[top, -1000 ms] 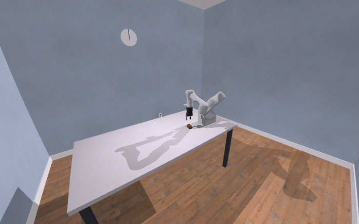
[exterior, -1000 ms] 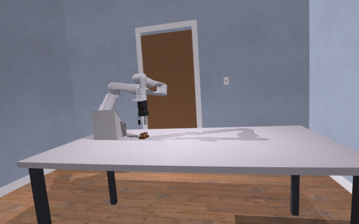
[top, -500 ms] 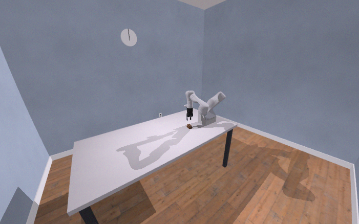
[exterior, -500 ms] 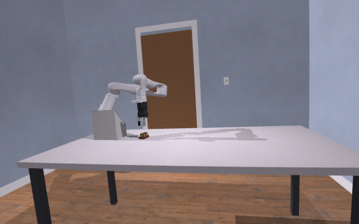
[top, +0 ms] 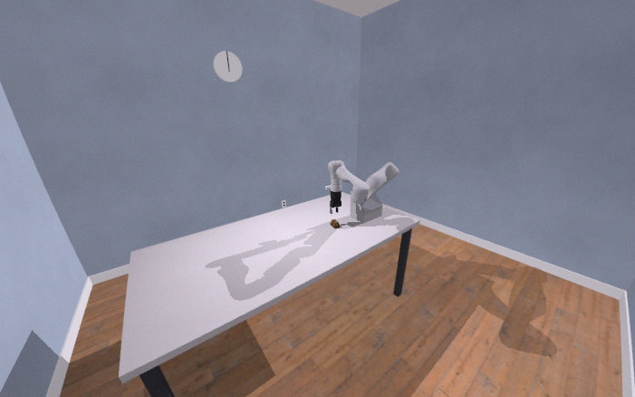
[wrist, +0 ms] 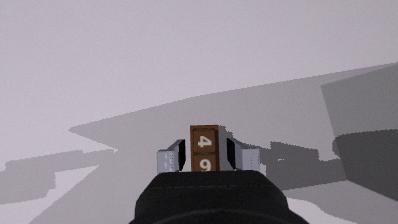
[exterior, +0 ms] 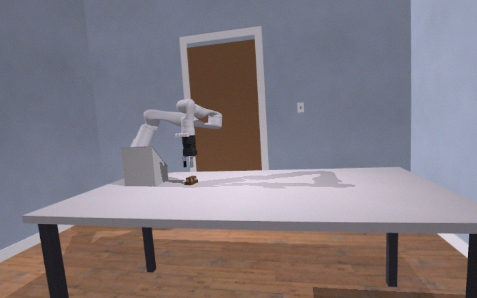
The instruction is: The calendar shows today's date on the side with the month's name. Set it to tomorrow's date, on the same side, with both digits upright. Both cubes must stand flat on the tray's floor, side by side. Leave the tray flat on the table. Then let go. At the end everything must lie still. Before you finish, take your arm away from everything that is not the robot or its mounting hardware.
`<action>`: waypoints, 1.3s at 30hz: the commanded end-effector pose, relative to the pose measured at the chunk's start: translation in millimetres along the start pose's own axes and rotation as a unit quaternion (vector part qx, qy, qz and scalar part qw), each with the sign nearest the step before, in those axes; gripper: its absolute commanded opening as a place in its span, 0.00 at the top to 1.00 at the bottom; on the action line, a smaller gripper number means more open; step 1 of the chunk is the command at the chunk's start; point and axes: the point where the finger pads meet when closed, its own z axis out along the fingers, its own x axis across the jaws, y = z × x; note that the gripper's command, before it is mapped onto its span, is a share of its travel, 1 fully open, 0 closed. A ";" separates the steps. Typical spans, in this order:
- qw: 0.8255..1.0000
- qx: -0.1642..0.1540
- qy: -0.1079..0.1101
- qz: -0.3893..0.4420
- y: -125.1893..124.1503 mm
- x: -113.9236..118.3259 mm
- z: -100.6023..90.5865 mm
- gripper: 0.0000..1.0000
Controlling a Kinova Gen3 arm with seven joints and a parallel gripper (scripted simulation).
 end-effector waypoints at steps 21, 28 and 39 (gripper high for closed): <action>1.000 0.000 -0.001 0.000 -0.1 -0.4 4.9 0.13; 1.000 0.000 -0.001 0.000 -0.1 -0.5 13.2 0.13; 1.000 0.000 -0.001 0.000 -0.1 -0.5 27.3 0.13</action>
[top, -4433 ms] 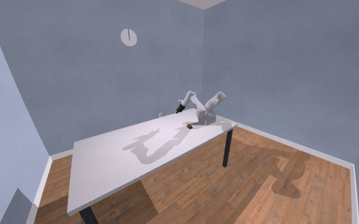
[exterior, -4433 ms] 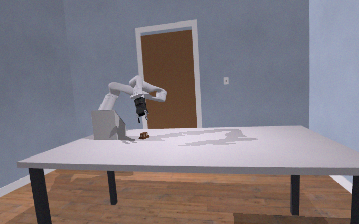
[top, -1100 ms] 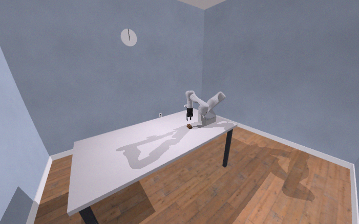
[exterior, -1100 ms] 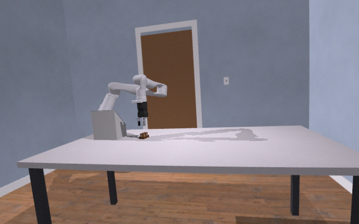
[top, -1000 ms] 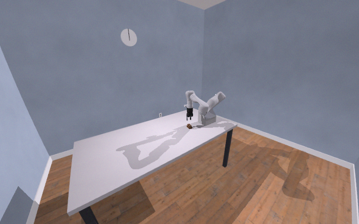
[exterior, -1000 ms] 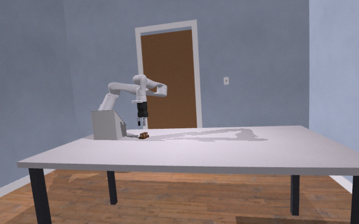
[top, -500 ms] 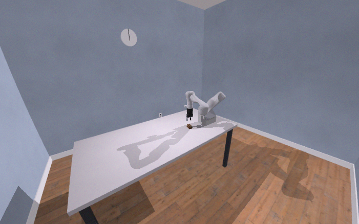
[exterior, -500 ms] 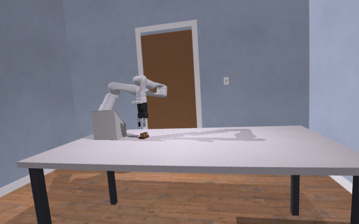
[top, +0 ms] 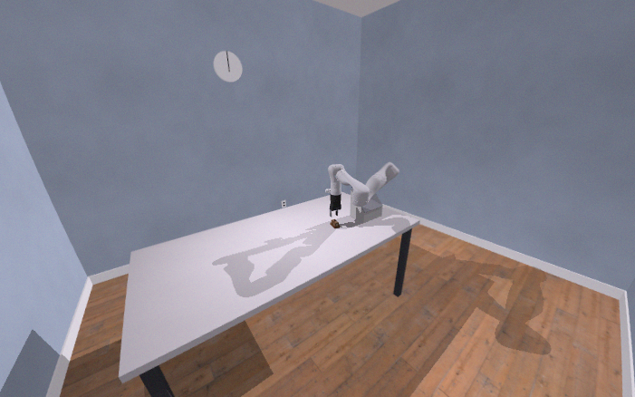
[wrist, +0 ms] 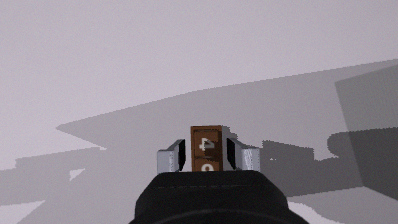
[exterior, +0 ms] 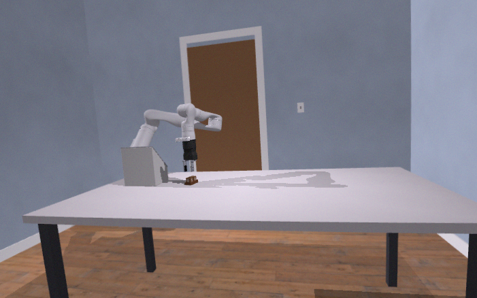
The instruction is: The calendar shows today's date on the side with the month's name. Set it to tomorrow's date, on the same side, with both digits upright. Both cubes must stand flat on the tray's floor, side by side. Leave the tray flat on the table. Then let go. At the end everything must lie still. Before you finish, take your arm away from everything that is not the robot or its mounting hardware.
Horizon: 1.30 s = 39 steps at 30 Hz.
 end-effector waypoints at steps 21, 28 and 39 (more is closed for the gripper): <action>1.000 0.001 0.002 0.000 -0.1 1.5 25.4 0.13; 1.000 0.001 0.002 0.000 -0.1 1.5 27.0 0.13; 1.000 0.001 0.002 0.000 -0.1 1.5 27.3 0.13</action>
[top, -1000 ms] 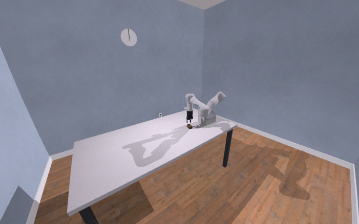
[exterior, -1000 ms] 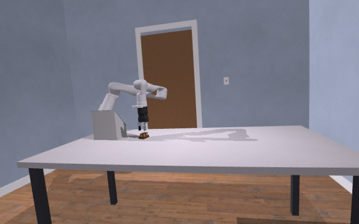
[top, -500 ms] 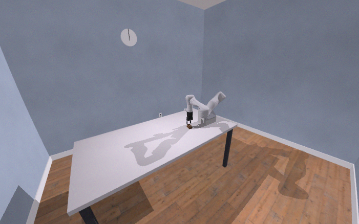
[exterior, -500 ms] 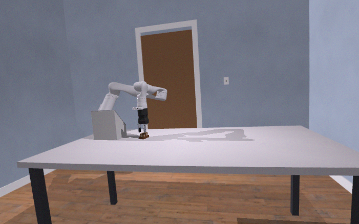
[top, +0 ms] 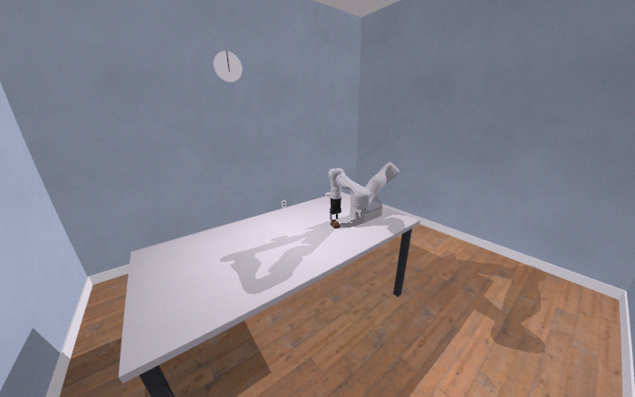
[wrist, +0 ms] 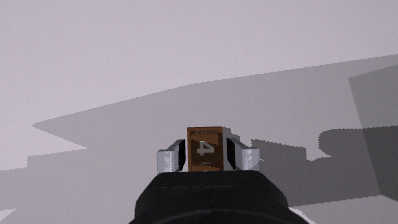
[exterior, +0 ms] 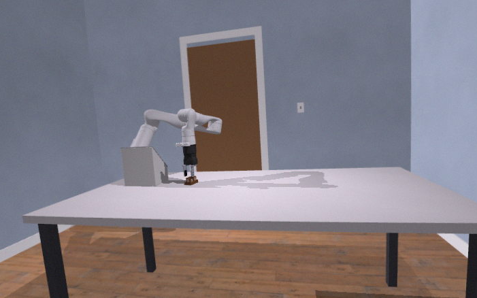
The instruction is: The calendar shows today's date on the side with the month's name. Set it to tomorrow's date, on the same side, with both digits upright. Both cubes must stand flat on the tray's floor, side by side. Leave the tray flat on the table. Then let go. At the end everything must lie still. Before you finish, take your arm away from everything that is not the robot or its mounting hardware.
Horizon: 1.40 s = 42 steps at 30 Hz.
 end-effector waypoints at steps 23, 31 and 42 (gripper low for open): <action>1.000 0.000 -0.001 0.000 0.0 -0.5 -0.6 0.13; 1.000 0.000 -0.001 0.000 0.0 -0.5 -0.3 0.13; 1.000 0.000 -0.001 0.000 0.0 -0.5 8.3 0.13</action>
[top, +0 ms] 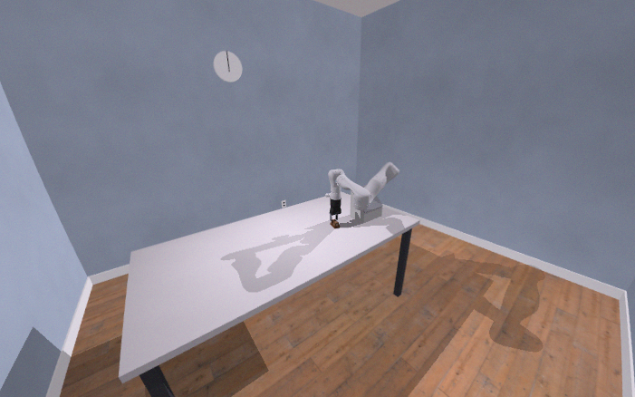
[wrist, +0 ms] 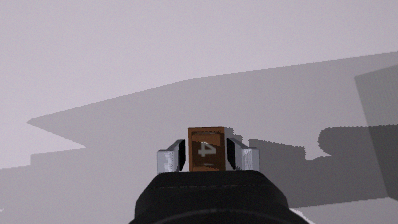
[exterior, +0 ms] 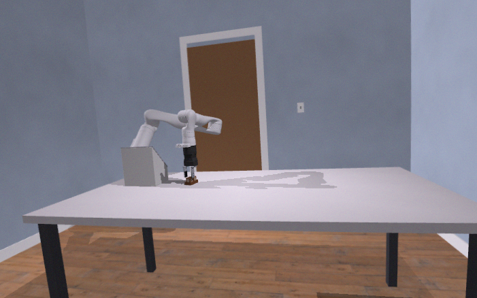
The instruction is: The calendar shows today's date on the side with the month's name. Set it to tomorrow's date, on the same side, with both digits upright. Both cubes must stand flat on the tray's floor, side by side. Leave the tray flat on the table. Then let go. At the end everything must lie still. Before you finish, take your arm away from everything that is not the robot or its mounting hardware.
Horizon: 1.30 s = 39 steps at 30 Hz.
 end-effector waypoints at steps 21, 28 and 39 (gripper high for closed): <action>1.000 0.000 0.001 0.000 0.0 0.9 21.4 0.13; 1.000 0.000 0.001 0.000 0.0 0.9 21.4 0.13; 1.000 0.000 0.001 0.000 0.0 0.9 21.4 0.13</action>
